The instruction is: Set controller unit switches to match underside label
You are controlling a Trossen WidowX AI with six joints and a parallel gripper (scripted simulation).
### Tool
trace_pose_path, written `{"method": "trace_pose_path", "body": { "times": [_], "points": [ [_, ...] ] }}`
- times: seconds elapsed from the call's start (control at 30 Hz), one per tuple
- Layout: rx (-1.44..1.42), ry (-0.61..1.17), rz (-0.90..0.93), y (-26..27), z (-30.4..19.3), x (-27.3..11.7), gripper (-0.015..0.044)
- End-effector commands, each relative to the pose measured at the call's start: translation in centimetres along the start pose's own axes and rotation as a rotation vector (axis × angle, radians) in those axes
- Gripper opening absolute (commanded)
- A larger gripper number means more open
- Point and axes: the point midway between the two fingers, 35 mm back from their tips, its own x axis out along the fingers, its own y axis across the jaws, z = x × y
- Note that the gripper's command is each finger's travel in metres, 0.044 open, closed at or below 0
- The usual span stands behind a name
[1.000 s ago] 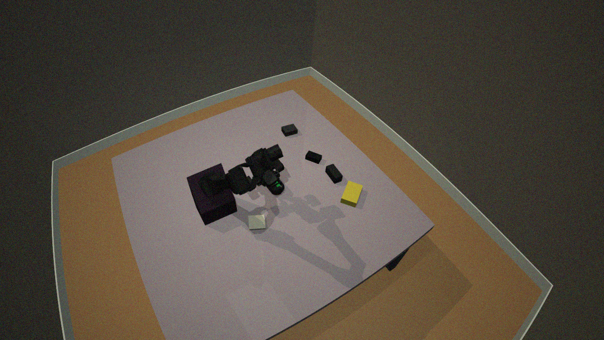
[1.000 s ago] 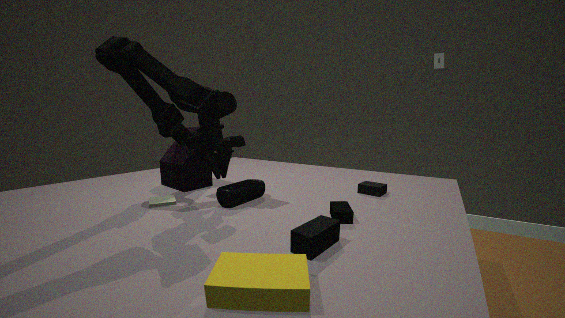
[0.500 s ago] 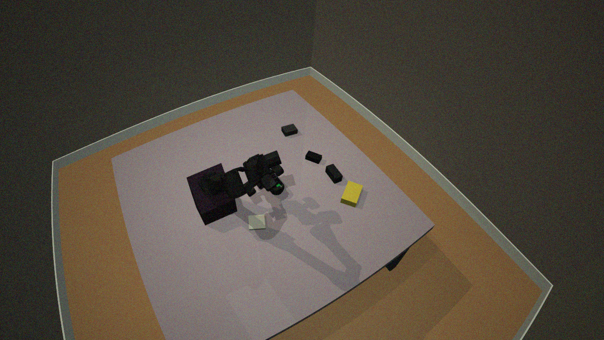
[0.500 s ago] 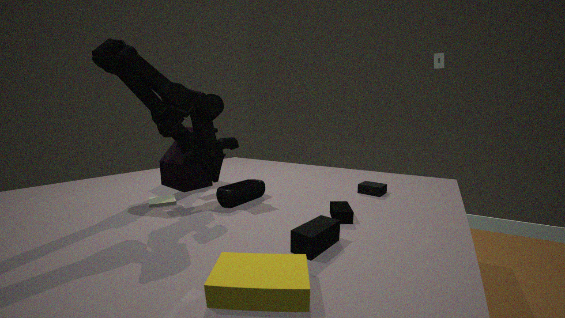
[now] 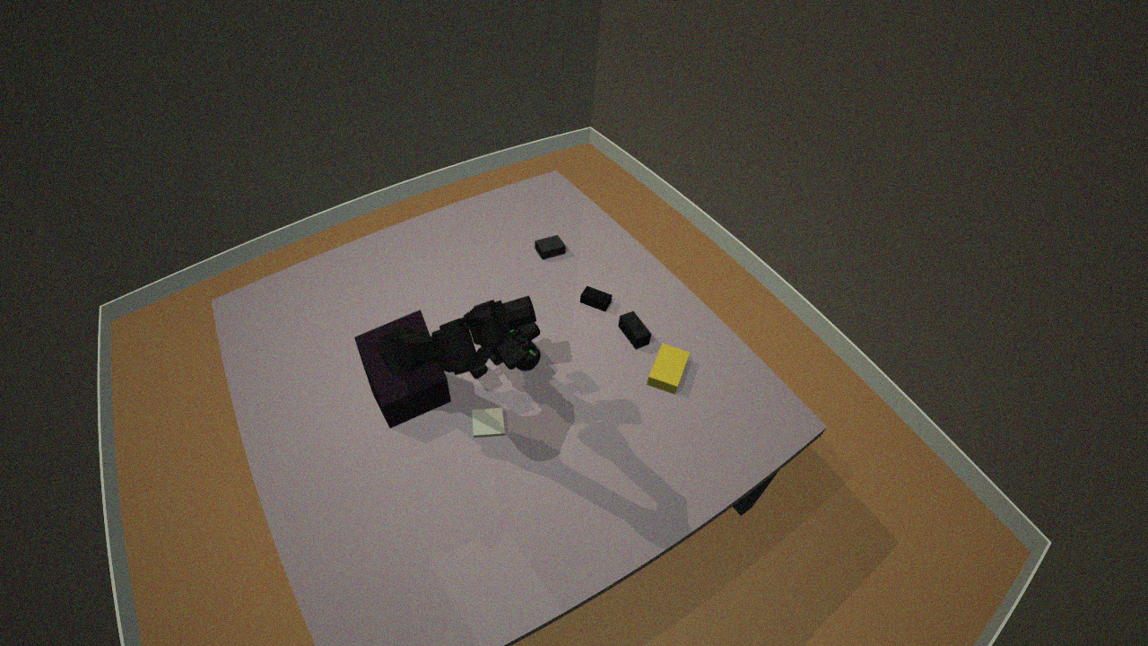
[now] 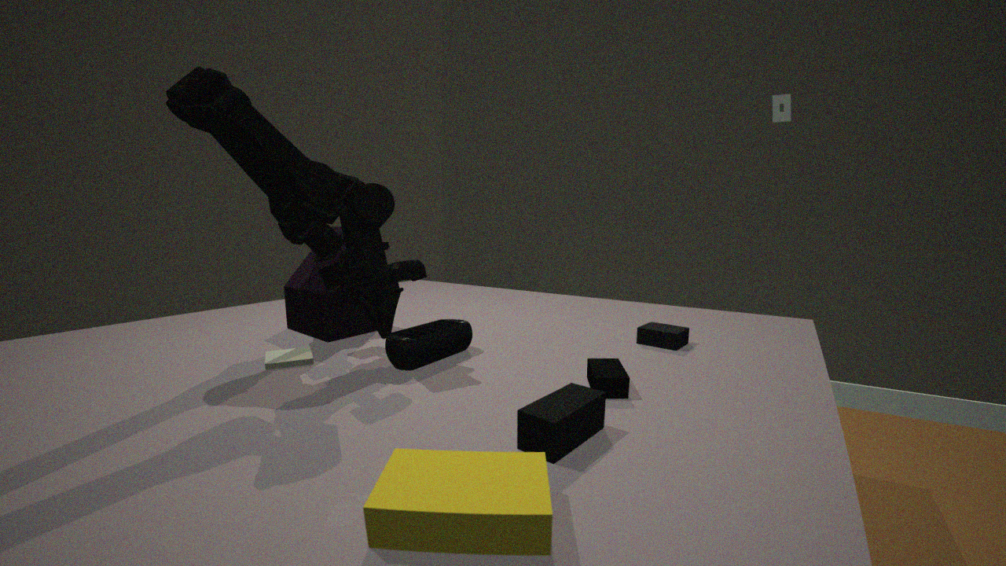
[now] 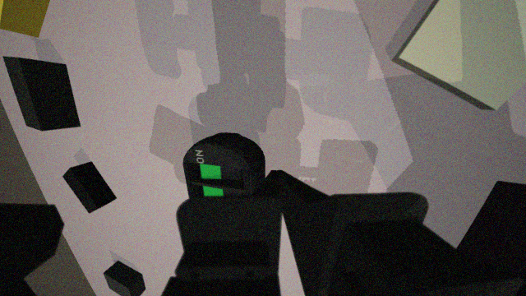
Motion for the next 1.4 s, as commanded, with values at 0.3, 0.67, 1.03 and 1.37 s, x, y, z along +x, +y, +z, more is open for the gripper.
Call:
{"method": "trace_pose_path", "body": {
  "times": [0.3, 0.67, 1.03, 1.37],
  "points": [
    [-0.009, 0.003, -0.002, -0.9, -0.1, 1.9, 0.0],
    [-0.01, 0.0, -0.001, -1.3, 0.0, 2.8, 0.0],
    [-0.01, 0.0, -0.001, -0.9, 0.0, 2.9, 0.0],
    [-0.01, 0.0, -0.001, -0.5, 0.0, 3.1, 0.0]
  ]
}}
